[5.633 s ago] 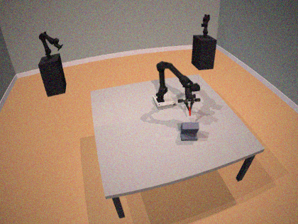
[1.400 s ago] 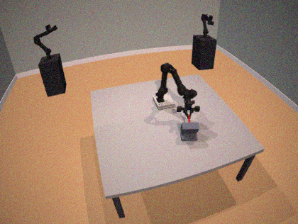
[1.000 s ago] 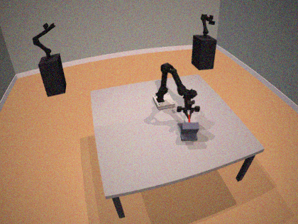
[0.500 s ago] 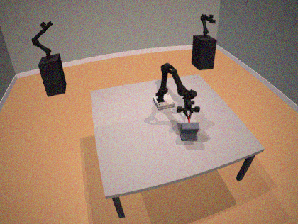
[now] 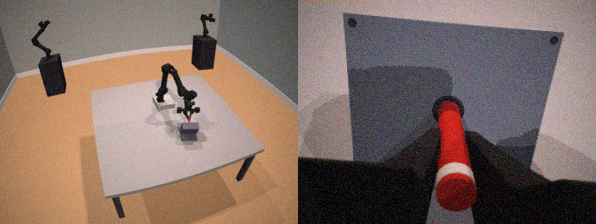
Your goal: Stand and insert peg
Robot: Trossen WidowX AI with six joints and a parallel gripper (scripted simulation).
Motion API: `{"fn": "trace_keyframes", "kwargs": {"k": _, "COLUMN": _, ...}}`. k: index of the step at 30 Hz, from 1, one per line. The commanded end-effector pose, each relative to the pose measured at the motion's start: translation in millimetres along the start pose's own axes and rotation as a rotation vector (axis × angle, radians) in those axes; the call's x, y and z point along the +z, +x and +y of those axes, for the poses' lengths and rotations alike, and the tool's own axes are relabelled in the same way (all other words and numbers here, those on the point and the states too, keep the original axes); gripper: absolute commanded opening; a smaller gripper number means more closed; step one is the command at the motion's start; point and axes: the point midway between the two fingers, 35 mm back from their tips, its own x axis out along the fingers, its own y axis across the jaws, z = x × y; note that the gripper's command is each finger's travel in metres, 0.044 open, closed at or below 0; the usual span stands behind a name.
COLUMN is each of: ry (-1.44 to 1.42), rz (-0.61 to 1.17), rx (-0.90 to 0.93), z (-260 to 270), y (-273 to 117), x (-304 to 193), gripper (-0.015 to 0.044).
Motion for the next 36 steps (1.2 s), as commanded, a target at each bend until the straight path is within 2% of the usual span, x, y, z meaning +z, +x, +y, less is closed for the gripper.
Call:
{"fn": "trace_keyframes", "kwargs": {"k": 1, "ry": -0.007, "rz": 0.005, "rx": 0.001, "z": 0.9, "y": 4.1, "x": -2.2, "gripper": 0.0000}}
{"fn": "trace_keyframes", "kwargs": {"k": 36, "ry": -0.007, "rz": 0.004, "rx": 0.001, "z": 0.8, "y": 22.7, "x": -1.4, "gripper": 0.0000}}
